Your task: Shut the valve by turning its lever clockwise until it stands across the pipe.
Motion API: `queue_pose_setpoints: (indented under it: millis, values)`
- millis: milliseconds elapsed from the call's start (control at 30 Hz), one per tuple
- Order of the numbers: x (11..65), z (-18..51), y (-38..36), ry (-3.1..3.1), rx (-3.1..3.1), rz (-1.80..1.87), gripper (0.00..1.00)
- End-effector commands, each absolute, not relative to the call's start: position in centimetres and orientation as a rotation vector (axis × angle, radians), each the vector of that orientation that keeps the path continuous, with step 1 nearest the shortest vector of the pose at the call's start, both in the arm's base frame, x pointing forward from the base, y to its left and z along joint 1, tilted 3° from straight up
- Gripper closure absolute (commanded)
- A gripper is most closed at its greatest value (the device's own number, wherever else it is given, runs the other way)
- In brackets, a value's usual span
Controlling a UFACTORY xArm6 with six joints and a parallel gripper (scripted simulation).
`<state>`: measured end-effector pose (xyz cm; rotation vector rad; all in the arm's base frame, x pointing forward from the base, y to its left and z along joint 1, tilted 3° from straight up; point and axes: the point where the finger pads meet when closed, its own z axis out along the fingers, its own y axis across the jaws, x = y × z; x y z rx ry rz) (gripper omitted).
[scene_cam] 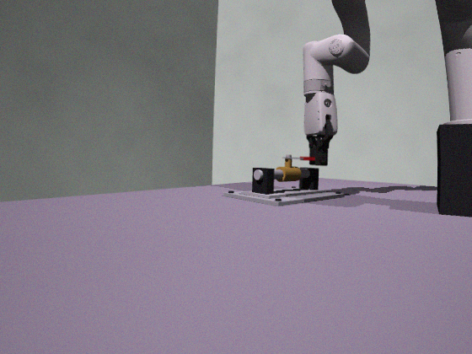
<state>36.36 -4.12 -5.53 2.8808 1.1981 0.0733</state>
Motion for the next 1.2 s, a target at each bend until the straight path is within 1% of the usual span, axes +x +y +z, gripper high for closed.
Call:
queue_pose_setpoints:
  millis: [0,1167]
  values:
    - [36.2,-5.5,-3.8,1.162,2.897,0.073,1.0]
    - [35.2,-5.5,-2.6,0.866,3.004,0.076,1.0]
